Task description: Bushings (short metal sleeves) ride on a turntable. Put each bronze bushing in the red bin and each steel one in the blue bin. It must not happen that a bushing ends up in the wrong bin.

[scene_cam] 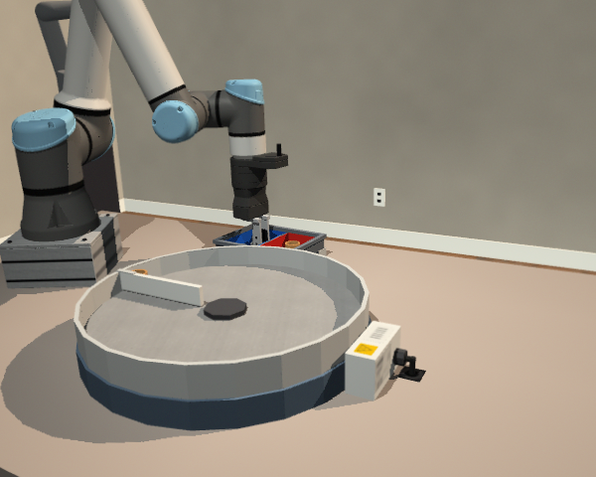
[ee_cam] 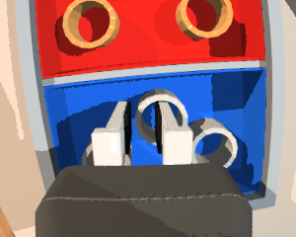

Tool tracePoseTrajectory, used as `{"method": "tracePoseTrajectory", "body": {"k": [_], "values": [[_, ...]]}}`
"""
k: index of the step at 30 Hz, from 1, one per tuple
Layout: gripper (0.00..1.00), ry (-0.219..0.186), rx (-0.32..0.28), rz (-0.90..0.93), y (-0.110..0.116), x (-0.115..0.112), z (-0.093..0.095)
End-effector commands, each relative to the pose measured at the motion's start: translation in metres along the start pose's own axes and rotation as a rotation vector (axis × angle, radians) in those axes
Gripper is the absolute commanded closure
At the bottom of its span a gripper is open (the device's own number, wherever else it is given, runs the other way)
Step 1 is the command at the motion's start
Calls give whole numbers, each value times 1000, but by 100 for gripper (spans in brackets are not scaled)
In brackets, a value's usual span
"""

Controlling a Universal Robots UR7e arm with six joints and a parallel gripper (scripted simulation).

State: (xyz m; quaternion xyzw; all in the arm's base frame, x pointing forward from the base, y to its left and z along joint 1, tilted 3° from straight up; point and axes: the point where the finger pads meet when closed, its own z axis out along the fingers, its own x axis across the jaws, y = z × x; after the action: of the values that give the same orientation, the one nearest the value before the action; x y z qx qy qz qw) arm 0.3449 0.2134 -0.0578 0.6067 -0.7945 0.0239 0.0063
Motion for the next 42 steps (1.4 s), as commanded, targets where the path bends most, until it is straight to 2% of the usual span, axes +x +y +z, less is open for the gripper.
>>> {"method": "tracePoseTrajectory", "body": {"k": [1,42], "values": [[58,-1,1,0,0,0,-2],[58,-1,1,0,0,0,-13]]}}
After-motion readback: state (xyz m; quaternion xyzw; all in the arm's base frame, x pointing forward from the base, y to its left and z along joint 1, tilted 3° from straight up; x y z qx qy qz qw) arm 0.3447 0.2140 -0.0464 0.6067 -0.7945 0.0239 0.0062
